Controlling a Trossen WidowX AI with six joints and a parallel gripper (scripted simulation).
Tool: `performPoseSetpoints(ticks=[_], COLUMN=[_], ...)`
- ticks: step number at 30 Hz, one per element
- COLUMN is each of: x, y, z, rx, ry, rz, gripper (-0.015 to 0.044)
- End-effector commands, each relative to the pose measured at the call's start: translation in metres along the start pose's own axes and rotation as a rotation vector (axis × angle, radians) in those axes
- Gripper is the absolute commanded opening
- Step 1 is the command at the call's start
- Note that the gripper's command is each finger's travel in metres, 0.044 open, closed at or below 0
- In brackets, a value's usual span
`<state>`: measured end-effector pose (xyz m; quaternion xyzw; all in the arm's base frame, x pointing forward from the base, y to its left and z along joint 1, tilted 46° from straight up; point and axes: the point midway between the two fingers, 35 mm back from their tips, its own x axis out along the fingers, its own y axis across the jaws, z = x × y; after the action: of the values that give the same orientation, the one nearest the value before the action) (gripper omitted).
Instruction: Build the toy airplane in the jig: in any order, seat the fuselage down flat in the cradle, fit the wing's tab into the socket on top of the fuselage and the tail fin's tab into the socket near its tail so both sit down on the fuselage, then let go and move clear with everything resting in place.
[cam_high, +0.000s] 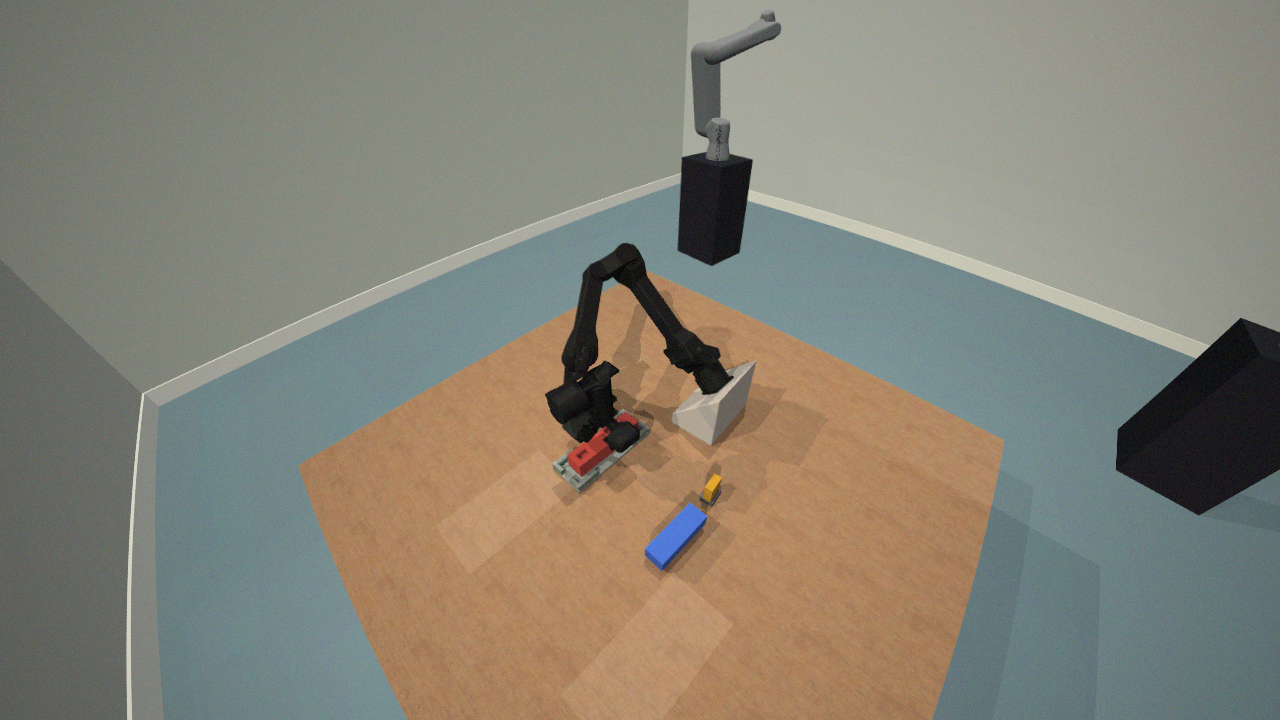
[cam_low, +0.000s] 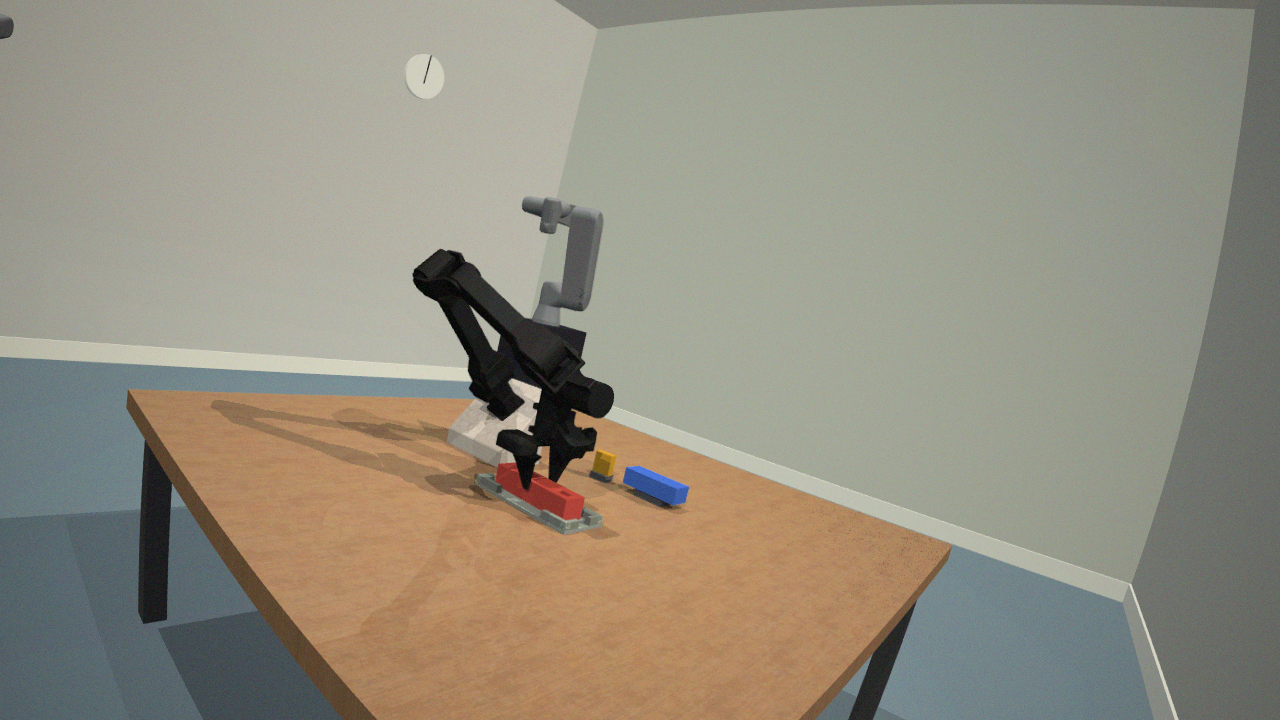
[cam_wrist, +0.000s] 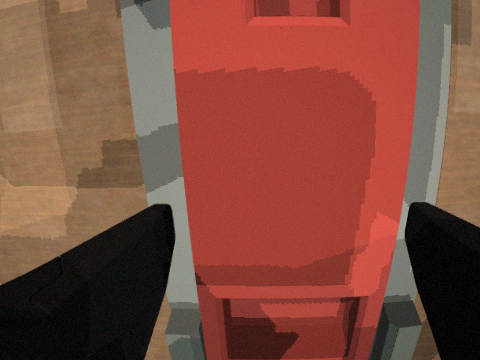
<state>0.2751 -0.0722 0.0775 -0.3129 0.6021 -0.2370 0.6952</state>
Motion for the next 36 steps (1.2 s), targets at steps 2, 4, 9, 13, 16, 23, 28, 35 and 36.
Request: performPoseSetpoints(ticks=[2,4,9,13,16,23,28,35,36], x=[0.000,0.000,0.000,-0.021,-0.067,-0.105,-0.101,-0.107,-0.108], y=[0.000,0.000,0.000,0.002,0.004,0.004,0.003,0.069,0.083], z=[0.000,0.000,0.000,0.004,0.005,0.004,0.005,0.042,0.047], rx=[0.000,0.000,0.000,-0.002,-0.006,-0.010,-0.014,-0.015,-0.016], ry=[0.000,0.000,0.000,0.000,0.001,0.002,0.001,-0.003,-0.003], rz=[0.000,0.000,0.000,0.008,0.013,0.003,0.003,0.022,0.024], gripper=[0.0424,0.0440,0.0440,0.0440,0.0440,0.0440,0.0440,0.0440,0.0440])
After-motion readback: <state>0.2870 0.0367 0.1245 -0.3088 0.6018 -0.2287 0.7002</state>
